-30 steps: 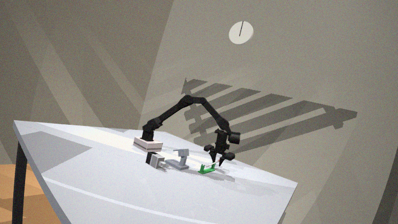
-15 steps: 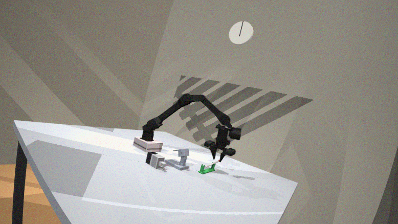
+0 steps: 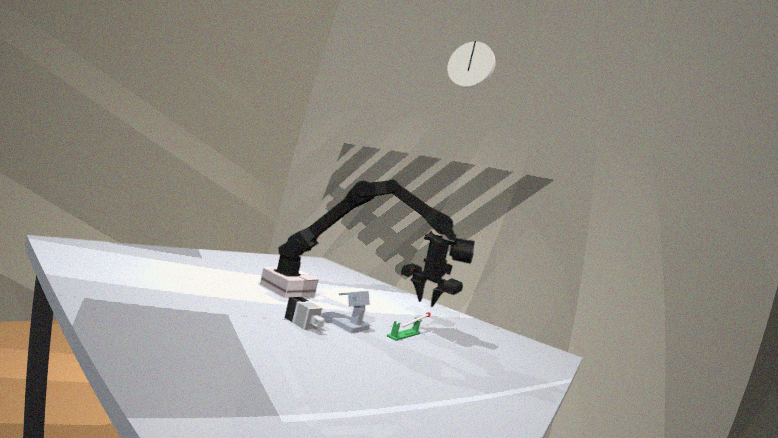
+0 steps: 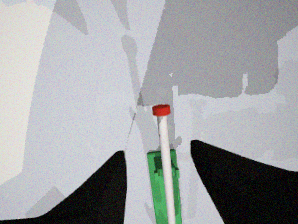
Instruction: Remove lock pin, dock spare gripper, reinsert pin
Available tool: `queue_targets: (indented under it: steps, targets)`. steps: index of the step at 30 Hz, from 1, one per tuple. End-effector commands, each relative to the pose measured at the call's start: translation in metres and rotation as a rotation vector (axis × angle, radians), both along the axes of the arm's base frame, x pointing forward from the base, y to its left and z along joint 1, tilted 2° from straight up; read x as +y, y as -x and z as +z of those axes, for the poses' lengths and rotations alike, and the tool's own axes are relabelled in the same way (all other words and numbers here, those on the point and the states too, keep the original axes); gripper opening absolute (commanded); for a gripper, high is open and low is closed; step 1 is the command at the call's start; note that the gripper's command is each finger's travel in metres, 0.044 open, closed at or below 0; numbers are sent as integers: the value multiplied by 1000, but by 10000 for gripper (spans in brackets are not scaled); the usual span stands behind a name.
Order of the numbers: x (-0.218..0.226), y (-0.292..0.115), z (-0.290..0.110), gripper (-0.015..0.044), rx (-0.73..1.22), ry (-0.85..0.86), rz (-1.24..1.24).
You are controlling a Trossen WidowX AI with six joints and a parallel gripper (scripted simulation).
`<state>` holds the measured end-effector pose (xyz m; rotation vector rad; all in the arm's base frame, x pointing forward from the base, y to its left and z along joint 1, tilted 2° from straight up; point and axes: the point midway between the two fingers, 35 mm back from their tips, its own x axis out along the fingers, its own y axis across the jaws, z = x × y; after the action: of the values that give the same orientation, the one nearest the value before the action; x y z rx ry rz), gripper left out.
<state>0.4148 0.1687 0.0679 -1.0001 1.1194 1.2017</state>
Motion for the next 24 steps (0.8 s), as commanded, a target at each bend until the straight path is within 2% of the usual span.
queue_targets:
  steps: [1,3,8,10,14,19,24]
  targets:
    - [0,0,11,200,0,0,0]
    - [0,1,15,200,1,0,0]
    - [0,1,7,331,3,1,0]
    - [-8,0,14,279,-2,9,0]
    - [-53,1,56,180,-22,56,0]
    - [-61,2,63,180,-24,65,1]
    - [-59,-1,35,180,-25,65,1]
